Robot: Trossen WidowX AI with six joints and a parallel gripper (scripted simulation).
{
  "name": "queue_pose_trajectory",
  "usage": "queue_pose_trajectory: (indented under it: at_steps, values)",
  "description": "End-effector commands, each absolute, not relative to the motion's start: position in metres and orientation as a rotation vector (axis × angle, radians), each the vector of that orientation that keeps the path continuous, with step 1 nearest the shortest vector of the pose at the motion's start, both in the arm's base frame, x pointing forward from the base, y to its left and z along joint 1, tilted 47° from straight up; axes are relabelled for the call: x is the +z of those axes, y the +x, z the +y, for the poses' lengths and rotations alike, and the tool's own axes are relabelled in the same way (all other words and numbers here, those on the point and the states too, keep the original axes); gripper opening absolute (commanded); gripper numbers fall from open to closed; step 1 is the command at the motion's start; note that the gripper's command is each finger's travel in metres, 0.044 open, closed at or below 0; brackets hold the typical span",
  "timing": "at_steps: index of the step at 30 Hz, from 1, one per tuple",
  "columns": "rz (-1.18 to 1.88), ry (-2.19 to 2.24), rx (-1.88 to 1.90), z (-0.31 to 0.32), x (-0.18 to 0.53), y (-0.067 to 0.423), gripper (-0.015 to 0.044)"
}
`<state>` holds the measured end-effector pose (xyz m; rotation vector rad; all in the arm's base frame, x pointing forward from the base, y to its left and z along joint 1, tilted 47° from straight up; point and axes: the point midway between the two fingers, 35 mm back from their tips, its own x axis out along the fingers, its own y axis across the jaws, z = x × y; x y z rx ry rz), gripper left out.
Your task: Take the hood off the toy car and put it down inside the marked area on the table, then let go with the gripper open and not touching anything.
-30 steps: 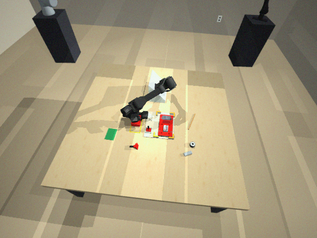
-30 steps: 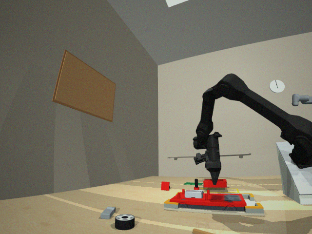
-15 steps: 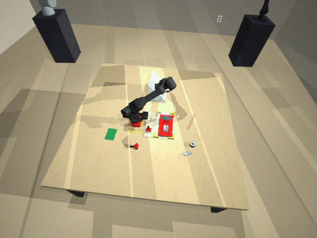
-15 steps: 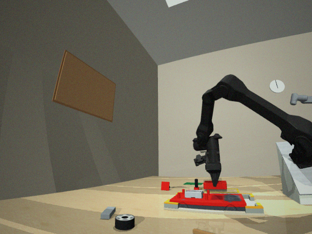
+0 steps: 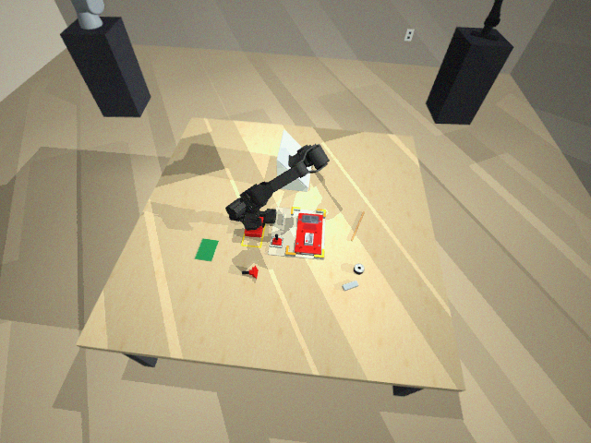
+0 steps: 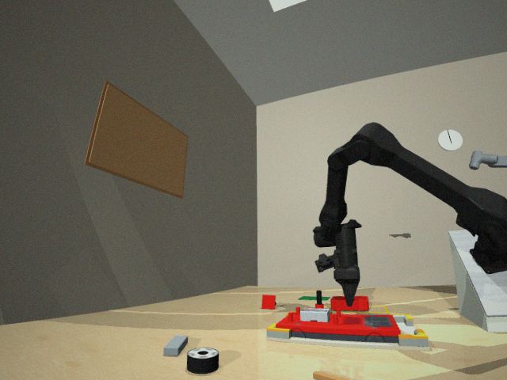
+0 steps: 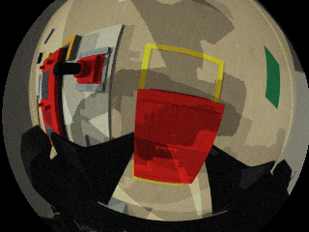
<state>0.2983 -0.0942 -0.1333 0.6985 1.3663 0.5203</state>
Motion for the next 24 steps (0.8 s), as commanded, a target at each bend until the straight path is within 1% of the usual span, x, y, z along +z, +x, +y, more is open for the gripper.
queue_pose_trajectory:
  at_steps: [1, 4, 21, 24]
  values:
    - [1.366, 0.706, 0.520, -0.092, -0.134, 0.299, 0.0000]
    - [1.366, 0.706, 0.520, -0.091, -0.135, 0.299, 0.0000]
    - [1.366, 0.699, 0.520, -0.094, -0.133, 0.298, 0.0440]
    - [1.368, 0.698, 0.519, -0.109, -0.121, 0.297, 0.0440]
